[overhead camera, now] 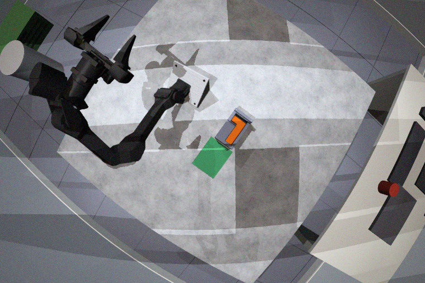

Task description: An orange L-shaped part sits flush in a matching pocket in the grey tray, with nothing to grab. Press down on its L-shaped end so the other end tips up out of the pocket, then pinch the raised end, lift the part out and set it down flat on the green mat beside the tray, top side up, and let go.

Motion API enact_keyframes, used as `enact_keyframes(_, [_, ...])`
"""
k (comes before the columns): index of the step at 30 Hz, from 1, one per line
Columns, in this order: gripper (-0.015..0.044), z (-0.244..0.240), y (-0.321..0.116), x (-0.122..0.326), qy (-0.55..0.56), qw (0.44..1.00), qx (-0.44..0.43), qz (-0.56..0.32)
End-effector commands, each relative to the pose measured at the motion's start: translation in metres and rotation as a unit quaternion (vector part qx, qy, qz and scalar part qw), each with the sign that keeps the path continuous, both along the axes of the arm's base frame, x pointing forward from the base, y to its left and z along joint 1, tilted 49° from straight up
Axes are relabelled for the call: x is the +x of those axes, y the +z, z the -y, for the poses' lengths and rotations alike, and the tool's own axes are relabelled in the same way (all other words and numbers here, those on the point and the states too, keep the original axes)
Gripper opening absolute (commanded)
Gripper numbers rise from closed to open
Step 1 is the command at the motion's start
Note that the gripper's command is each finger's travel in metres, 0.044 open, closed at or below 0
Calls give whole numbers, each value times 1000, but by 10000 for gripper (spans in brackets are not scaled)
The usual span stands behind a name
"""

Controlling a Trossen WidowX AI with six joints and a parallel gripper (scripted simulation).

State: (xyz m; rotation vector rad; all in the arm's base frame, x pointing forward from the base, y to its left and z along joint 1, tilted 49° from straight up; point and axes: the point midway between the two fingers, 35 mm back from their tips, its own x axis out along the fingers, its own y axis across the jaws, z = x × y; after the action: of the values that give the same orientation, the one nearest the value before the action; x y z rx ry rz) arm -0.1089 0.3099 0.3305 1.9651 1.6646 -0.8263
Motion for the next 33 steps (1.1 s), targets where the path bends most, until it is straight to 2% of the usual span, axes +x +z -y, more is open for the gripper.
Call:
enact_keyframes(1, [374,-1,-2,2,-9,1000,-2,-4])
enact_keyframes(6, [242,-15,-19,31,-125,991,-10,-53])
enact_keyframes(9, [180,-29,-44,70,-272,956,-16,-108])
enact_keyframes(14, [180,-37,-84,132,-487,856,-5,-171])
enact_keyframes(20, [180,-31,-120,188,-662,717,30,-217])
enact_keyframes(27, [180,-10,-156,245,-814,522,95,-239])
enact_keyframes(33, [180,17,-184,287,-896,341,164,-232])
